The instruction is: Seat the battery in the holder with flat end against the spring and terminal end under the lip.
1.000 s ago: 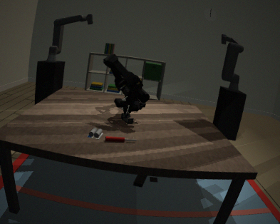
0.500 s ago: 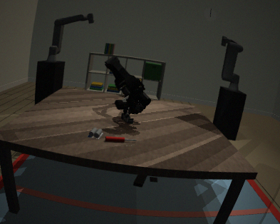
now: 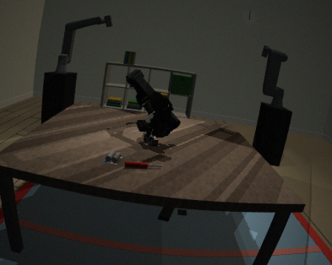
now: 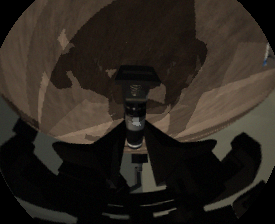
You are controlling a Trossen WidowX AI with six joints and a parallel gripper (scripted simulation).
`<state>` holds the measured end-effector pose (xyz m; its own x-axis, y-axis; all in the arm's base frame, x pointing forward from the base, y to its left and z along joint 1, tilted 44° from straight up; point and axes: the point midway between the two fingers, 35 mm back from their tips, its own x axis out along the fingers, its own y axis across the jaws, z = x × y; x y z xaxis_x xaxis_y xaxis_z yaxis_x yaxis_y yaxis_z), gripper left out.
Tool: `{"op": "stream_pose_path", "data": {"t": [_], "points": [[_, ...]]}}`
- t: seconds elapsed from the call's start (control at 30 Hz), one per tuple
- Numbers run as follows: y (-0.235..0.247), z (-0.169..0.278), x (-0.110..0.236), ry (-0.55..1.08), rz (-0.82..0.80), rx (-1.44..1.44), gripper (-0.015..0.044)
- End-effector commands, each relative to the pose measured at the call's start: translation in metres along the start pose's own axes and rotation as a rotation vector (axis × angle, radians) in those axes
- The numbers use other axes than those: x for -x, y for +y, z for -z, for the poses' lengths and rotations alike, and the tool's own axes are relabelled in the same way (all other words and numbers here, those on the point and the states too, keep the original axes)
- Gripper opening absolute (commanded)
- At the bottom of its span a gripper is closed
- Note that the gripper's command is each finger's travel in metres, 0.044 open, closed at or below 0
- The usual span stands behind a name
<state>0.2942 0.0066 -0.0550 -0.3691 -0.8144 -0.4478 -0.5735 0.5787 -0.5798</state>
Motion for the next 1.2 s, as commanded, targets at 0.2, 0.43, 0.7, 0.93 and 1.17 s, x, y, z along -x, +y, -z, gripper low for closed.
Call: {"op": "stream_pose_path", "data": {"t": [0.2,0.43,0.7,0.93,1.17], "points": [[0.0,-0.006,0.001,0.009,-0.005,-0.006,0.008],[0.0,-0.01,0.002,0.009,-0.004,-0.006,0.008],[0.0,-0.014,0.004,0.01,-0.003,-0.006,0.008],[0.0,-0.018,0.006,0.011,-0.002,-0.006,0.008],[0.0,-0.019,0.006,0.001,-0.005,-0.005,0.008]]}}
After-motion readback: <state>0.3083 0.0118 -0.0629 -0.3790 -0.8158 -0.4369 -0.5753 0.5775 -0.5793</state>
